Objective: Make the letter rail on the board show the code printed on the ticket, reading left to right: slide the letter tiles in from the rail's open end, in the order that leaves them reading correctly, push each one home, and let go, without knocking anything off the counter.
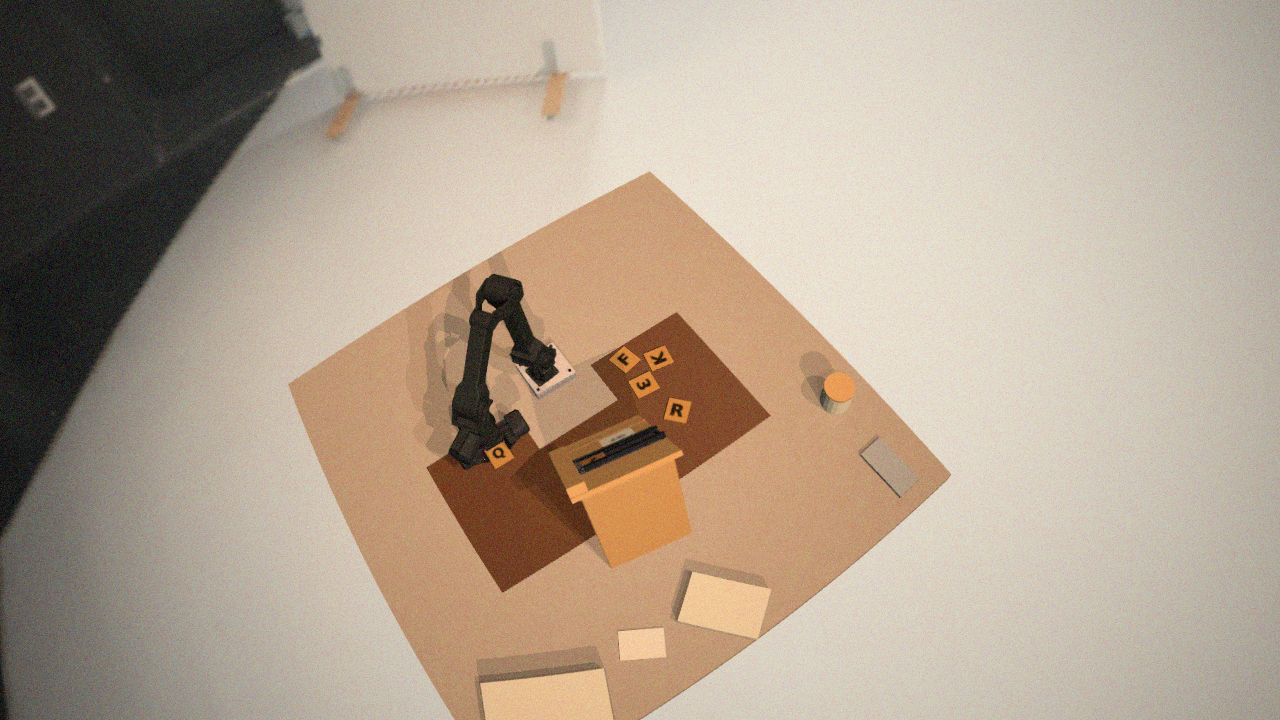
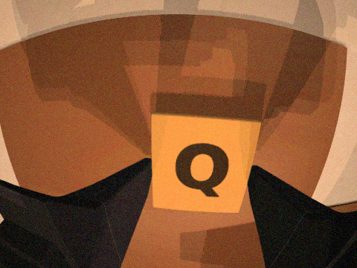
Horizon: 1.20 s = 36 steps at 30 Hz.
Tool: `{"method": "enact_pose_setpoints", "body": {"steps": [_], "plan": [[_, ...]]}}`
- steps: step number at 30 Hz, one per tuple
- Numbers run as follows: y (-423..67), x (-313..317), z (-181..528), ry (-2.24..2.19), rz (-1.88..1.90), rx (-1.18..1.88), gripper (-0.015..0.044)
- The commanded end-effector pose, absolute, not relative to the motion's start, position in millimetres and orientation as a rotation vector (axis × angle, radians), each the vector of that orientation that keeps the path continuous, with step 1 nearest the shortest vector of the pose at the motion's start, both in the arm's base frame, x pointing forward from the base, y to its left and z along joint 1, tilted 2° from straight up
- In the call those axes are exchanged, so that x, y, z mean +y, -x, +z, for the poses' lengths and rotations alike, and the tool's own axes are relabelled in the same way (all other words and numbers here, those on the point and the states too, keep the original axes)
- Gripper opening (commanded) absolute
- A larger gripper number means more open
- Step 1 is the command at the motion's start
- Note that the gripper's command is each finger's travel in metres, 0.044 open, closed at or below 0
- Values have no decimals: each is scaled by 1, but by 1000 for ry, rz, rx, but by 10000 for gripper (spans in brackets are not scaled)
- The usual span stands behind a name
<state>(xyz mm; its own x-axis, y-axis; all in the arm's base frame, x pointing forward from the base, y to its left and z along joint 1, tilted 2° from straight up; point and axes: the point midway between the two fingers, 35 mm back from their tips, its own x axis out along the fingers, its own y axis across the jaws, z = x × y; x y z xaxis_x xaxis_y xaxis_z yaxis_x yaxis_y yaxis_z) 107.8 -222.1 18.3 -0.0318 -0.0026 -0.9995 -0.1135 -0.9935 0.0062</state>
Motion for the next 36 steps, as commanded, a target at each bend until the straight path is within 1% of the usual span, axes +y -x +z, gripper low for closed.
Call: {"method": "enact_pose_setpoints", "body": {"steps": [1, 36], "plan": [[-108, -222, 21, 2130, 2198, 139, 0], [-108, -219, 36, 2129, 2198, 139, 0]]}}
